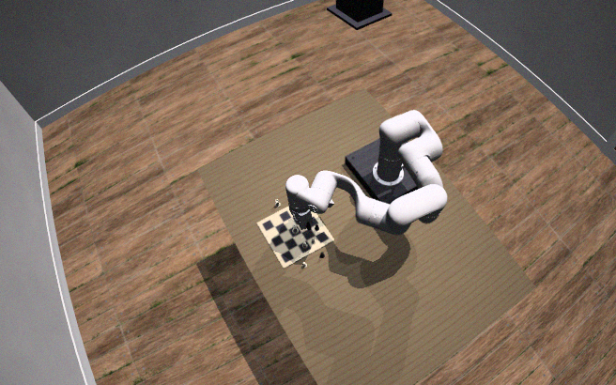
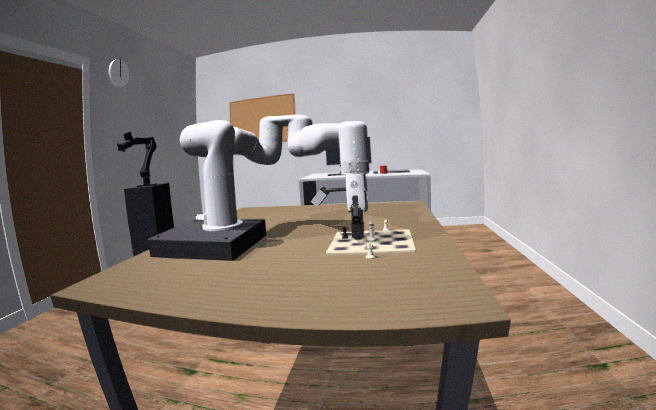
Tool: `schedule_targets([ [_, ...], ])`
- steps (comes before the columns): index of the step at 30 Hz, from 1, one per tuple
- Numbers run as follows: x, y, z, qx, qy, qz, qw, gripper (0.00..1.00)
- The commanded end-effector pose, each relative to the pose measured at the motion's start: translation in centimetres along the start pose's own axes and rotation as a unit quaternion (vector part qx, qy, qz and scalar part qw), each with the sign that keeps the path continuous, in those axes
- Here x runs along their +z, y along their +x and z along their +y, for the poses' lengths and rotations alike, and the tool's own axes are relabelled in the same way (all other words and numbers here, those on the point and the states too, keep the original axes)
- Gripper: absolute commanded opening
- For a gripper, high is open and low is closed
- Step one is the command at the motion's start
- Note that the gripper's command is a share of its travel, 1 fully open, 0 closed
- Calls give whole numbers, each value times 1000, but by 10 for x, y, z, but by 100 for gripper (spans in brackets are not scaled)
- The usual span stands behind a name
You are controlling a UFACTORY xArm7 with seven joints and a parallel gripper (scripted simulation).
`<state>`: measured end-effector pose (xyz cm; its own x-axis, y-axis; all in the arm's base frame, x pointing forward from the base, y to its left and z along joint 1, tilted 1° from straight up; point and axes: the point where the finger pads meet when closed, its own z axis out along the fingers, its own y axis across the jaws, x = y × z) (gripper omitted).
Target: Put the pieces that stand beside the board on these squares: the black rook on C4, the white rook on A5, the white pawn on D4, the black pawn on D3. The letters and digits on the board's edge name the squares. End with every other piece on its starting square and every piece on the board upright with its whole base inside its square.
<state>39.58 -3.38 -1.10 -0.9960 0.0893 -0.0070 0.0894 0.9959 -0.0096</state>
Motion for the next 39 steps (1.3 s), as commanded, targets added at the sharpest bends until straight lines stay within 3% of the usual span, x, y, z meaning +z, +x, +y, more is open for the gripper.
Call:
schedule_targets([
  [1, -1, -1, 0, 0, 0, -2, 1000, 0],
  [39, 3, -1, 0, 0, 0, -2, 1000, 0],
])
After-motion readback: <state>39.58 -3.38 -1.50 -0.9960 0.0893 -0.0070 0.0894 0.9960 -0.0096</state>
